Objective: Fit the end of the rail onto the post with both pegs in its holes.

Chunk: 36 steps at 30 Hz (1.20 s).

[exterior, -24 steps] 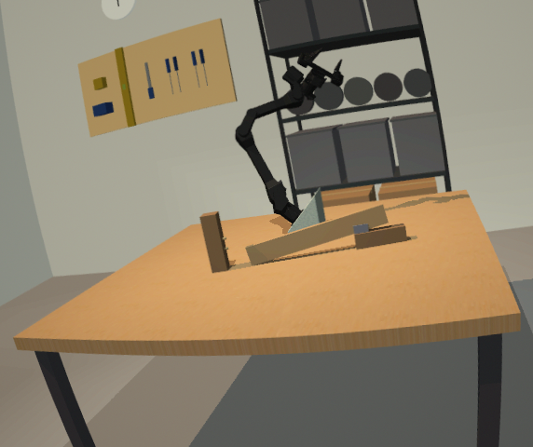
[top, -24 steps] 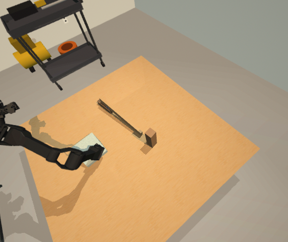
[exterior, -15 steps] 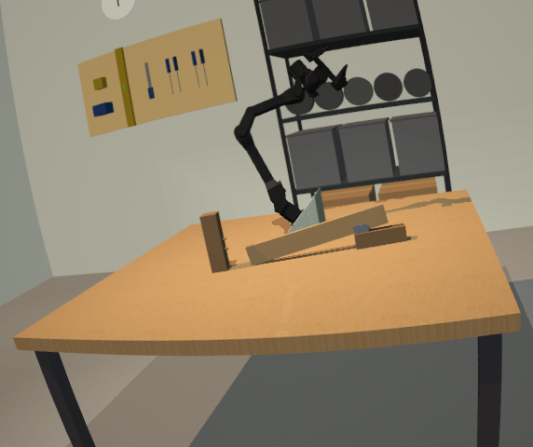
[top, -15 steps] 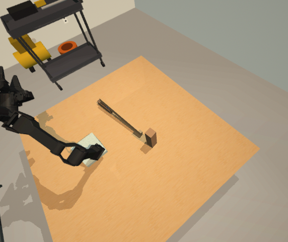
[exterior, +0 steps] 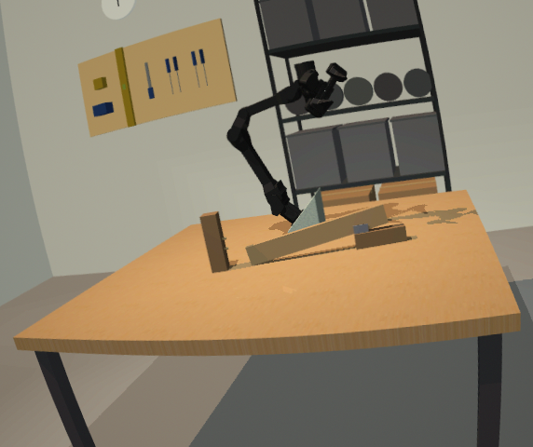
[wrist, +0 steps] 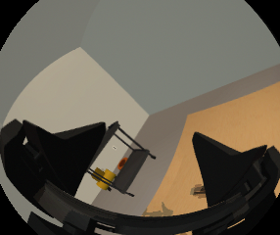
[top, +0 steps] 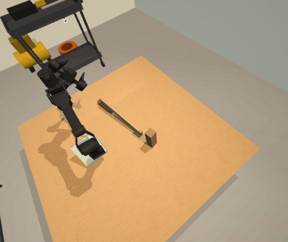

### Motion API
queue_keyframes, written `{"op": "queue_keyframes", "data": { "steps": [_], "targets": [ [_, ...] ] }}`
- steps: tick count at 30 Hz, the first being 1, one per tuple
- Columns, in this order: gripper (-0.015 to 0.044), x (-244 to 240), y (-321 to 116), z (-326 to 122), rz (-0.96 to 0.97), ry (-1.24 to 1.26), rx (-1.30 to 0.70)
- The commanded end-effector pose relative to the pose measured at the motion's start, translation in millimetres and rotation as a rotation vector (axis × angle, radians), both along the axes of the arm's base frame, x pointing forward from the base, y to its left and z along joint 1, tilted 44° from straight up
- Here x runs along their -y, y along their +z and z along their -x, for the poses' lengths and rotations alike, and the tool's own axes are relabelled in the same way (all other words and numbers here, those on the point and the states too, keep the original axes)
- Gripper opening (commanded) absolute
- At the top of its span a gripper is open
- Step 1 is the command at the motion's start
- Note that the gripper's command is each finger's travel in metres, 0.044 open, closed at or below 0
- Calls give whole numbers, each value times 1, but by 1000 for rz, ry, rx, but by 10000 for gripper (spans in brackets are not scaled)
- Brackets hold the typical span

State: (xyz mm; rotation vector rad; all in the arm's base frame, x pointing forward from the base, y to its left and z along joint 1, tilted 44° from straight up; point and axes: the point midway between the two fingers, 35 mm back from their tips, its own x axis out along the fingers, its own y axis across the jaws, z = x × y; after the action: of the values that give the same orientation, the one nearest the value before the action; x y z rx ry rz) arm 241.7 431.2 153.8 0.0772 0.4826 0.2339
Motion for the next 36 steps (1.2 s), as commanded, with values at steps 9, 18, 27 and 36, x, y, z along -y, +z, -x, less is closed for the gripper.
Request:
{"op": "queue_keyframes", "data": {
  "steps": [9,18,27,36],
  "targets": [
    [440,173,-53,-101,960,98,-231],
    [440,312,-74,-112,1448,388,-661],
    [440,435,-76,-78,1590,909,-1153],
    [440,461,-73,-60,1559,1074,-1259]
  ]
}}
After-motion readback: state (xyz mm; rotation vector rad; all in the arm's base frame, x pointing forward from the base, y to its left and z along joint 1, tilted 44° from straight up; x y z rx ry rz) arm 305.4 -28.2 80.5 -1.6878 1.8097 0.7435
